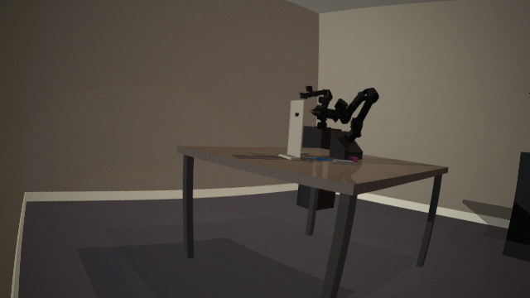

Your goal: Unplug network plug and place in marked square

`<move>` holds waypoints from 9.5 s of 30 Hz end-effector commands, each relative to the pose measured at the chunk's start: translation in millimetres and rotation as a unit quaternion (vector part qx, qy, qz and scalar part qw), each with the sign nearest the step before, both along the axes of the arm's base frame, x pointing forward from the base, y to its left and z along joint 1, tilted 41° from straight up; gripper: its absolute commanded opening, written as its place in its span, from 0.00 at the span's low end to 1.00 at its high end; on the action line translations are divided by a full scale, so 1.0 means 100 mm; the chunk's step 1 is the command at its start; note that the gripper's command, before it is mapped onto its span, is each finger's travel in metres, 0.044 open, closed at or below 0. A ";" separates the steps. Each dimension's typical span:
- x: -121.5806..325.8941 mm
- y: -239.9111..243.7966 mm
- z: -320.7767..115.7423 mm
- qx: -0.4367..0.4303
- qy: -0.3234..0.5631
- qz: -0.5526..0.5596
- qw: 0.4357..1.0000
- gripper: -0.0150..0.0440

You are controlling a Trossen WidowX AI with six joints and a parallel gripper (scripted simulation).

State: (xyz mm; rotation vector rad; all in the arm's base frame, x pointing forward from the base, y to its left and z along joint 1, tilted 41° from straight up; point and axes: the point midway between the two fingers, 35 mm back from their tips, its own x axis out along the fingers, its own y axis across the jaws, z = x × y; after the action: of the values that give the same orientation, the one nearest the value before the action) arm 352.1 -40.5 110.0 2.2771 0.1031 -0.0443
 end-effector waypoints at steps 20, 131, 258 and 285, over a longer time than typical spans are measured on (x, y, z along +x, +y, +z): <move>-0.10 -0.08 0.05 -0.015 0.040 0.036 0.998 0.25; -0.77 1.49 -1.46 -0.040 0.286 0.367 0.884 0.25; -0.83 0.74 -0.71 -0.043 0.291 0.365 0.883 0.52; -0.74 0.20 -0.10 -0.046 0.292 0.366 0.882 0.52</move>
State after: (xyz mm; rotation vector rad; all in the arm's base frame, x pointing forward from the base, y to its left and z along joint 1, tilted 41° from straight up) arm 278.1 -15.3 91.4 1.9221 1.2359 -0.3364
